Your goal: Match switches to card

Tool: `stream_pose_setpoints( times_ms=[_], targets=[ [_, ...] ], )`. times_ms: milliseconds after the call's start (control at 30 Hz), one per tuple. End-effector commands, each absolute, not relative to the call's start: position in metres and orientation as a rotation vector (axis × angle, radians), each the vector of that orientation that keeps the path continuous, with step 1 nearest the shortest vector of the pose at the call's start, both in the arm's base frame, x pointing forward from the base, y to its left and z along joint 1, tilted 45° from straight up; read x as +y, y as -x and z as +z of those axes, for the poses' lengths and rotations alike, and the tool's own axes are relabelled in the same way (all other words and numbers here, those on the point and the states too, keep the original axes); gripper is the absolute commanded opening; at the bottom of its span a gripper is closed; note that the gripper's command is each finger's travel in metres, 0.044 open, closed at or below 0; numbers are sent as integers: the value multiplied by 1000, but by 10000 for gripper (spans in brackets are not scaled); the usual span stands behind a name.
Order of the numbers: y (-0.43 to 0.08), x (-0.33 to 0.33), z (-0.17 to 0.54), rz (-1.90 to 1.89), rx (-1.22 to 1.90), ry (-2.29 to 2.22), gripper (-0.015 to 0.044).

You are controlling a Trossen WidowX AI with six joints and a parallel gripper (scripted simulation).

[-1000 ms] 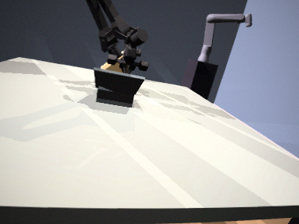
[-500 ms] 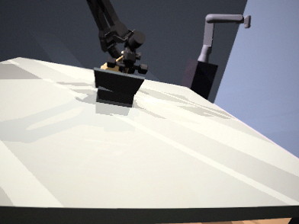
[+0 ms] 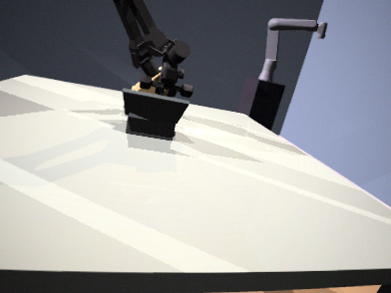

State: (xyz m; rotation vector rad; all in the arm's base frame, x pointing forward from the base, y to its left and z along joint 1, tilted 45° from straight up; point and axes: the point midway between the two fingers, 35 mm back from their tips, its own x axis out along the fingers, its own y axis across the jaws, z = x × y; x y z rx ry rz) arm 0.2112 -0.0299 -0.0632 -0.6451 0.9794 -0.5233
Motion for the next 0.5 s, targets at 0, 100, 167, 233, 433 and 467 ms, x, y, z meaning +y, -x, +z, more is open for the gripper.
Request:
stream_pose_setpoints(
  times_ms=[0, 100, 167, 233, 433, 467],
  targets=[
    [-211, -30, -64, -519, 982, 647, 0],
    [-211, -30, -64, -519, 982, 647, 0],
    [-211, -30, -64, -519, 982, 647, 0],
    [-212, -30, -64, -519, 982, 647, 0],
    [-212, -31, -65, -519, 982, 647, 0],
    [-212, -31, -65, -519, 982, 647, 0]
  ],
)
